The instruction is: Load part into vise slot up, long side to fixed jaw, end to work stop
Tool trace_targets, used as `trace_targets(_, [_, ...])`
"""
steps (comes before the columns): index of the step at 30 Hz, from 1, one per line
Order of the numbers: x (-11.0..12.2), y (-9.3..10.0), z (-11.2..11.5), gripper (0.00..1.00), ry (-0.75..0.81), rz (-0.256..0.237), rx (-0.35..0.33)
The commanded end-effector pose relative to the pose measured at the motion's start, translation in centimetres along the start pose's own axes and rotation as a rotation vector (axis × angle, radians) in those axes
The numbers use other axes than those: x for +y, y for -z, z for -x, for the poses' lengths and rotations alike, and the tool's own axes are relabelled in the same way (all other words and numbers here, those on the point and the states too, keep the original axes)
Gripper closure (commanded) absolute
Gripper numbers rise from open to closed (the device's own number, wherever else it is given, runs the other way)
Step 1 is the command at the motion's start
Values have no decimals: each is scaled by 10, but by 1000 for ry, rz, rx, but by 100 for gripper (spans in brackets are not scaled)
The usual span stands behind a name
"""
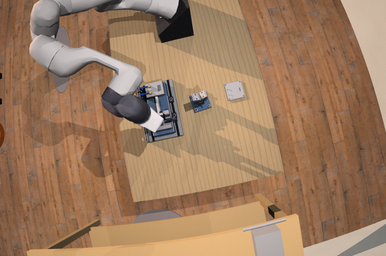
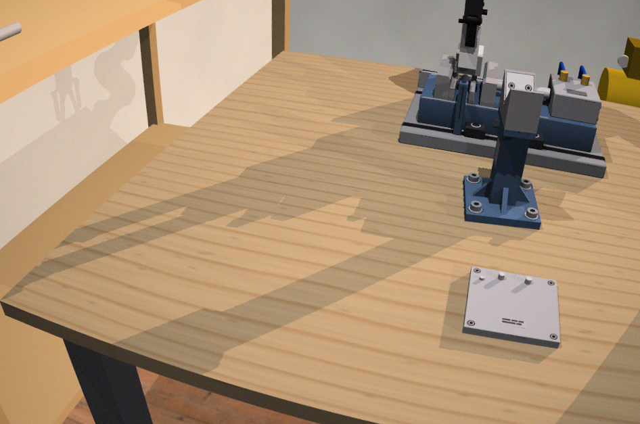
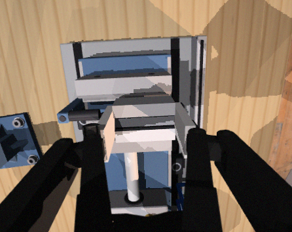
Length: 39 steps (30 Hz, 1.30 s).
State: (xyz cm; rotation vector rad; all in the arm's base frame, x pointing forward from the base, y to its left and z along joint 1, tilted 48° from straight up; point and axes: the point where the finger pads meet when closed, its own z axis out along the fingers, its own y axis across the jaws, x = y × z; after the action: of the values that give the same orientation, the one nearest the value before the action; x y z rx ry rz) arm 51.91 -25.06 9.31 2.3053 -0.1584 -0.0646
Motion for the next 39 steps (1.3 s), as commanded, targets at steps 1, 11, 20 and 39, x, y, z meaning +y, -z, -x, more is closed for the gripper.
trace_targets(1, [-1,-2,0,100,-5,-1,3])
trace_targets(11, [-1,-5,0,100,-5,-1,3])
trace_targets(20, [-1,-7,0,100,-5,-1,3])
trace_targets(39, [-1,-8,0,100,-5,-1,3])
